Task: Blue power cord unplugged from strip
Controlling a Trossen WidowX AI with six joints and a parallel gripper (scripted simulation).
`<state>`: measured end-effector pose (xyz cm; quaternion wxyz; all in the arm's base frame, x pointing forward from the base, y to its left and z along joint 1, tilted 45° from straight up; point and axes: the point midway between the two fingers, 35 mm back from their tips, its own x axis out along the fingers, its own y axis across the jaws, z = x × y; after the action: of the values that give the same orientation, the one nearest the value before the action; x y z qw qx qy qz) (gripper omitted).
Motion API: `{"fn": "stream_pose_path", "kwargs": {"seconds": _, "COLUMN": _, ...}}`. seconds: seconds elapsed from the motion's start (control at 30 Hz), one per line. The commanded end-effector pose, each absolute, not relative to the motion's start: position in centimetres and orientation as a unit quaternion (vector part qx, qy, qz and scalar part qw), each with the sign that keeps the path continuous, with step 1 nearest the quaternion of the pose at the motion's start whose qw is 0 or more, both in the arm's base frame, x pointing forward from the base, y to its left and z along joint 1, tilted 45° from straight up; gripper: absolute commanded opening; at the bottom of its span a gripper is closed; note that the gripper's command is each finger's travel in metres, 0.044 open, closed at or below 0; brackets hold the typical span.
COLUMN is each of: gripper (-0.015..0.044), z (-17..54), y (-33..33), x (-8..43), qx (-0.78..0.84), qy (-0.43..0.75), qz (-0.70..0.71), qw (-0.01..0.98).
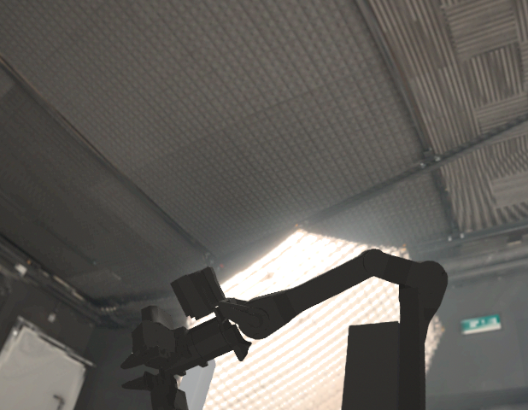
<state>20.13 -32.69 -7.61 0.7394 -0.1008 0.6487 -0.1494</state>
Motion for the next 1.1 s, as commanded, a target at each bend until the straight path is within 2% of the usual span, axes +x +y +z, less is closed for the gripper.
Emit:
{"fn": "stream_pose_path", "kwargs": {"seconds": 0.0, "gripper": 0.016, "z": -5.4, "y": -25.9, "x": 24.0, "qx": 0.194, "qy": 0.607, "qz": -0.164, "qw": 0.753}}
{"fn": "stream_pose_path", "kwargs": {"seconds": 0.3, "gripper": 0.016, "z": -1.9, "y": -18.5, "x": 25.5, "qx": 0.466, "qy": 0.599, "qz": -0.187, "qw": 0.623}}
{"fn": "stream_pose_path", "kwargs": {"seconds": 0.67, "gripper": 0.016, "z": 5.1, "y": -10.0, "x": 26.2, "qx": 0.704, "qy": 0.587, "qz": -0.257, "qw": 0.306}}
{"fn": "stream_pose_path", "kwargs": {"seconds": 1.07, "gripper": 0.016, "z": 5.3, "y": -9.8, "x": 26.1, "qx": 0.71, "qy": 0.586, "qz": -0.26, "qw": 0.292}}
